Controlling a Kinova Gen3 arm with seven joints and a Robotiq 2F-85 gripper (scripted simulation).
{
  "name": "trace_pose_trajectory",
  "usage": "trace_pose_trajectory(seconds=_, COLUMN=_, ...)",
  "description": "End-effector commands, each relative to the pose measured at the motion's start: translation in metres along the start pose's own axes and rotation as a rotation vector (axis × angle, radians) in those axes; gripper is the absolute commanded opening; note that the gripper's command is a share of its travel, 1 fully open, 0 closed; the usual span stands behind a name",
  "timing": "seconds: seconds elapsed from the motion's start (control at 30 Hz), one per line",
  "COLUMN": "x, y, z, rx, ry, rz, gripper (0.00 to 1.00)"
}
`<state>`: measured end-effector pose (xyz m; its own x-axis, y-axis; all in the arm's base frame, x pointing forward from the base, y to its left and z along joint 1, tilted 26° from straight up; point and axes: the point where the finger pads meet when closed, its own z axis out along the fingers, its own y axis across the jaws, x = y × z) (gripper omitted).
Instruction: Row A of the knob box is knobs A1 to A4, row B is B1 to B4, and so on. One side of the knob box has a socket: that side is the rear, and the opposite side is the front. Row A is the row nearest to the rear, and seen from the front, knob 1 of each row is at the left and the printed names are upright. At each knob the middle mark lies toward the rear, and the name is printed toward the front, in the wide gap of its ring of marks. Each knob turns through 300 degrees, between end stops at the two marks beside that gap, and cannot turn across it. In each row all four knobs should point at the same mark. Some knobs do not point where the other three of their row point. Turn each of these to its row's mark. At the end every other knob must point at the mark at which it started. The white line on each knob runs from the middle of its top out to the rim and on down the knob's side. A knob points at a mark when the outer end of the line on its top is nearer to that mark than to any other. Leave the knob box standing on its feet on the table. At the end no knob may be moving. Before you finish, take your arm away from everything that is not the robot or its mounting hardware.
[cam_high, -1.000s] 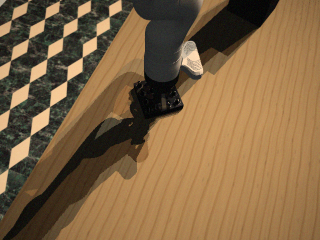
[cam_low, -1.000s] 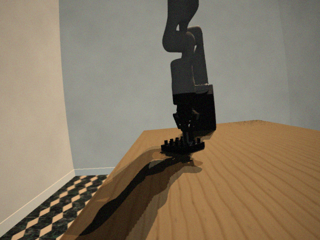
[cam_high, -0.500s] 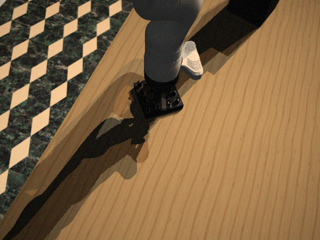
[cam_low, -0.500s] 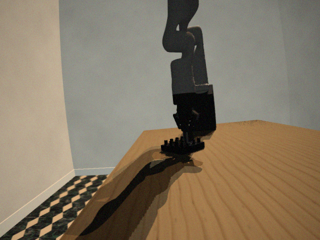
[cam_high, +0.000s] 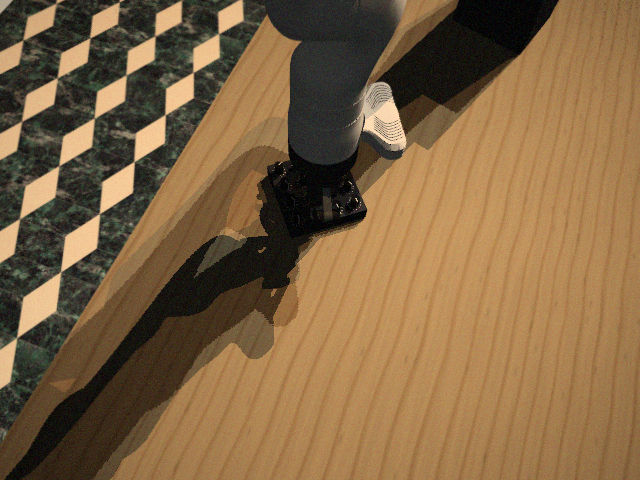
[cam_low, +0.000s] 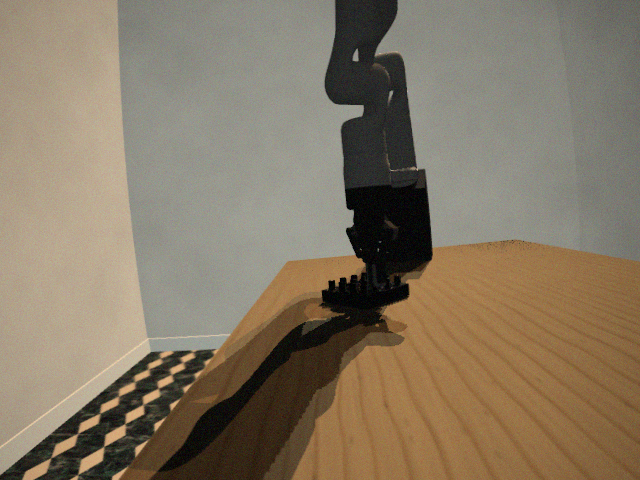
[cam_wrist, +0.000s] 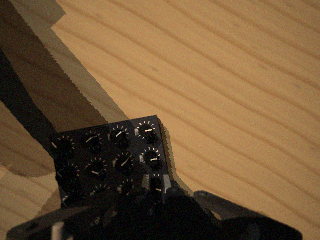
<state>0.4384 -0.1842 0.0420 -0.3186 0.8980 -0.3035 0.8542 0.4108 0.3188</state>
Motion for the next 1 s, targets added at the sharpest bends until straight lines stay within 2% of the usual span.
trace_pose_trajectory(seconds=0.0, x=-0.0015, y=0.0003, z=0.0006, rx=-0.001, ry=-0.003, rz=0.004, gripper=0.08)
trace_pose_trajectory(seconds=0.53, x=-0.0015, y=0.0003, z=0.0006, rx=-0.001, ry=-0.003, rz=-0.113, gripper=0.08)
trace_pose_trajectory(seconds=0.97, x=-0.0015, y=0.0004, z=0.0006, rx=-0.001, ry=-0.004, rz=-0.350, gripper=0.08)
